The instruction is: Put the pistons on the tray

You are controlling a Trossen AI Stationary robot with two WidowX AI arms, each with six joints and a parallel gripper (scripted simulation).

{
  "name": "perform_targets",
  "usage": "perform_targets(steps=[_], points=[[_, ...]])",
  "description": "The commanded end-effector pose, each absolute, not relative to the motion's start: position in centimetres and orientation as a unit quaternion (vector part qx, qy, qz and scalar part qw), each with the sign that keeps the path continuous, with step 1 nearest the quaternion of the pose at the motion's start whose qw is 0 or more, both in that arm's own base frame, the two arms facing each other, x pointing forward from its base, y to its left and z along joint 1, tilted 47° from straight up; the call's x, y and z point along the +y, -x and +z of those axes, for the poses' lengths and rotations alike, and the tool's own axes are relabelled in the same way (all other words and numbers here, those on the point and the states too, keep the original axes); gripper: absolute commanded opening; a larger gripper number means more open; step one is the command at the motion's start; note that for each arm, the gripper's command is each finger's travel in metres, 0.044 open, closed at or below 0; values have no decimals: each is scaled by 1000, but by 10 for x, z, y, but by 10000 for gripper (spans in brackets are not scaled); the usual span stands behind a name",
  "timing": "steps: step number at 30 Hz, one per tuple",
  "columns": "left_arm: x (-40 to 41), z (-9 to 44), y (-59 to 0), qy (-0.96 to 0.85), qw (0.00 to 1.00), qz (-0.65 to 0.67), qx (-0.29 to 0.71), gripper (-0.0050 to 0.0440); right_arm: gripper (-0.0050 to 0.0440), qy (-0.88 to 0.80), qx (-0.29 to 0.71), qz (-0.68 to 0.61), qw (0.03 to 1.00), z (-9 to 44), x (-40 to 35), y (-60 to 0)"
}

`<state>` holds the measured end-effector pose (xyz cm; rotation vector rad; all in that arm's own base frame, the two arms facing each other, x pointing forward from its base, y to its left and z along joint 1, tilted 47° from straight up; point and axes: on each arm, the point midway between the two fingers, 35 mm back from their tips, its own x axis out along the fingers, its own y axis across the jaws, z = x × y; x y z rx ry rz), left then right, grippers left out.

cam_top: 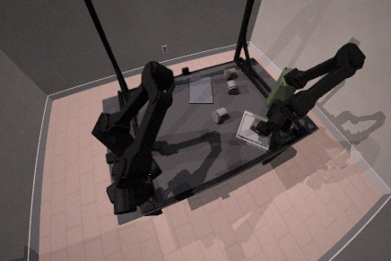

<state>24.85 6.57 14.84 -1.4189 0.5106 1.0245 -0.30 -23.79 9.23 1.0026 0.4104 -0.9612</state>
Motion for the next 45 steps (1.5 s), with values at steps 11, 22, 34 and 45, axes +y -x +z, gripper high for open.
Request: perform_targets(steps=[11, 22, 34, 45], points=[[58, 166, -240, 579, 649, 435, 234, 378, 440, -459, 187, -438, 750, 93, -238, 2], [58, 166, -240, 488, 715, 419, 272, 378, 440, -459, 187, -438, 750, 93, -238, 2], [58, 166, -240, 357, 788, 389, 318, 378, 440, -459, 187, -438, 750, 93, -238, 2], [58, 166, -240, 252, 829, 359, 347, 378, 440, -459, 187, -438, 750, 93, -238, 2]])
